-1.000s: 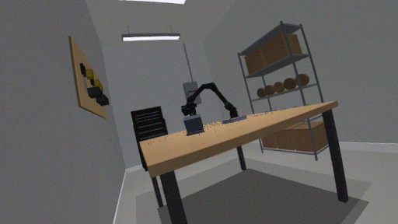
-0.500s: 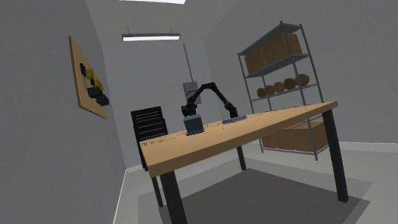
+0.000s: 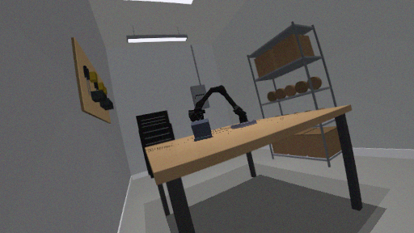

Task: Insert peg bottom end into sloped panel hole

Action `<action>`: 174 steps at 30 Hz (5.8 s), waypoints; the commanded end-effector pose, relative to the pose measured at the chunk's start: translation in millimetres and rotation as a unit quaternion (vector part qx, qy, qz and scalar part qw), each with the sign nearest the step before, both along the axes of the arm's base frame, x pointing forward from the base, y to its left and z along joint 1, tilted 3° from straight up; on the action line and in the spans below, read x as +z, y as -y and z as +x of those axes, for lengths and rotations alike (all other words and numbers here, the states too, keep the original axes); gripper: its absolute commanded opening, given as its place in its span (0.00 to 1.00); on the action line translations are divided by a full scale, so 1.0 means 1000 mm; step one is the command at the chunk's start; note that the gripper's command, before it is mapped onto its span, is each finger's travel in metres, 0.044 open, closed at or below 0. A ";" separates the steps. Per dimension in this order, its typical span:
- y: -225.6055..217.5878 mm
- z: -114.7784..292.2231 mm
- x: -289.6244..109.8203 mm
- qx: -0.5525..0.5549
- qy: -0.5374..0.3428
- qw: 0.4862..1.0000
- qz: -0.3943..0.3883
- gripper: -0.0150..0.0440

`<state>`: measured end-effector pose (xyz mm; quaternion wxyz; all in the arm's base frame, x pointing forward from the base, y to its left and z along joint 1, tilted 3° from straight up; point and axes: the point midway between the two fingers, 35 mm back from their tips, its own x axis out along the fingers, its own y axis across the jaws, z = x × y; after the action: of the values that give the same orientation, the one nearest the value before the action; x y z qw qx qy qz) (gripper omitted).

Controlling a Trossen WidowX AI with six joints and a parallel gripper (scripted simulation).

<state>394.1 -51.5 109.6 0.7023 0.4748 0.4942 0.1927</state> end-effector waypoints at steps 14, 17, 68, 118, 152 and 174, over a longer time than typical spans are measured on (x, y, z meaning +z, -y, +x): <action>-0.012 0.005 -0.008 0.001 -0.001 1.000 0.003 0.25; -0.011 0.005 -0.007 0.001 0.000 1.000 0.002 0.25; -0.022 0.005 -0.017 0.001 0.000 1.000 0.003 0.25; -0.038 0.016 -0.026 0.002 0.005 1.000 0.003 0.25; -0.017 0.007 -0.016 0.002 0.000 1.000 -0.001 1.00; 0.011 -0.007 -0.002 0.001 -0.005 1.000 -0.002 1.00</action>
<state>387.7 -58.3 103.4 0.6984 0.4754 0.5009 0.1879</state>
